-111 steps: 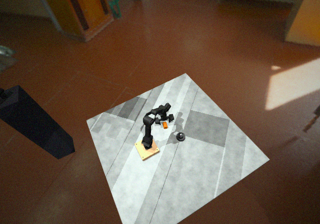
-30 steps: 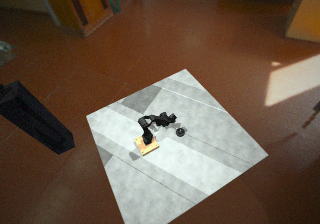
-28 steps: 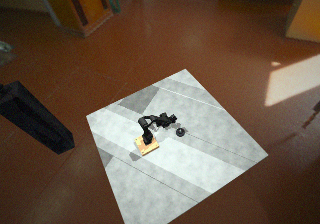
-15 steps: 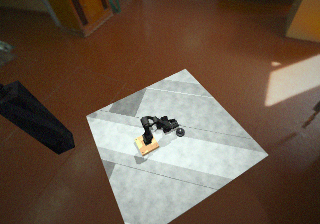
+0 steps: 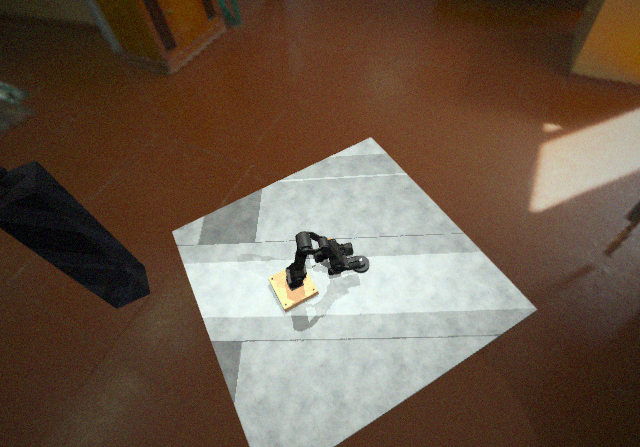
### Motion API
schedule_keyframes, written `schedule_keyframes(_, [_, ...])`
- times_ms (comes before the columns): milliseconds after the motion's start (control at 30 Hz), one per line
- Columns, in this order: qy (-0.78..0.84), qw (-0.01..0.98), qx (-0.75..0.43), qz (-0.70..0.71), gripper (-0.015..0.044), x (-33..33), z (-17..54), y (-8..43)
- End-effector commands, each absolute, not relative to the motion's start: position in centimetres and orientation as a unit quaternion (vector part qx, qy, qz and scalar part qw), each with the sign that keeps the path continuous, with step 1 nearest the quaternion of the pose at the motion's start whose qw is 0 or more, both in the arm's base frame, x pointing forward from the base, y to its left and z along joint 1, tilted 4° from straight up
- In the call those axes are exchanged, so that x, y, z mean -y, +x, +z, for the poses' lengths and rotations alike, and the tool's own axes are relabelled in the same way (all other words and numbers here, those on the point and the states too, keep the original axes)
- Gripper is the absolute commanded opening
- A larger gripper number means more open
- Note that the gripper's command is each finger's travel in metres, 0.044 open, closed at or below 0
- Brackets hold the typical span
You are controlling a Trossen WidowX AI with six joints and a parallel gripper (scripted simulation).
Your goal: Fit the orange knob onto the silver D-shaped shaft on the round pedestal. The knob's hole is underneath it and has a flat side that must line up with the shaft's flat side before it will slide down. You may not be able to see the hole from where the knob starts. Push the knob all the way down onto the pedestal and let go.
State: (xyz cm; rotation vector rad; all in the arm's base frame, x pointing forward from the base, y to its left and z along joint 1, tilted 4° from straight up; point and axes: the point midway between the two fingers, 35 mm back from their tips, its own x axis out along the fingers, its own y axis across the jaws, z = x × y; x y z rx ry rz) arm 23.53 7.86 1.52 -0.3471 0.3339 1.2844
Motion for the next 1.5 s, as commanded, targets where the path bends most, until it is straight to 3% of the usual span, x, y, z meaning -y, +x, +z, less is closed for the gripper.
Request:
schedule_keyframes(0, [-0.137, 0.780, -0.127, 0.598, 0.0179, -7.45, 1.33, 23.38])
schedule_keyframes(167, [-0.154, 0.776, -0.149, 0.593, 0.0179, -7.43, 1.55, 23.40])
schedule_keyframes(267, [-0.149, 0.777, -0.140, 0.595, 0.0258, -7.58, 1.50, 23.42])
schedule_keyframes(1067, [-0.149, 0.777, -0.140, 0.595, 0.0260, -7.58, 1.50, 23.42])
schedule_keyframes(1300, [-0.149, 0.777, -0.140, 0.595, 0.0440, -7.58, 1.50, 23.42])
schedule_keyframes(1467, [-0.149, 0.777, -0.140, 0.595, 0.0440, -7.58, 1.50, 23.42])
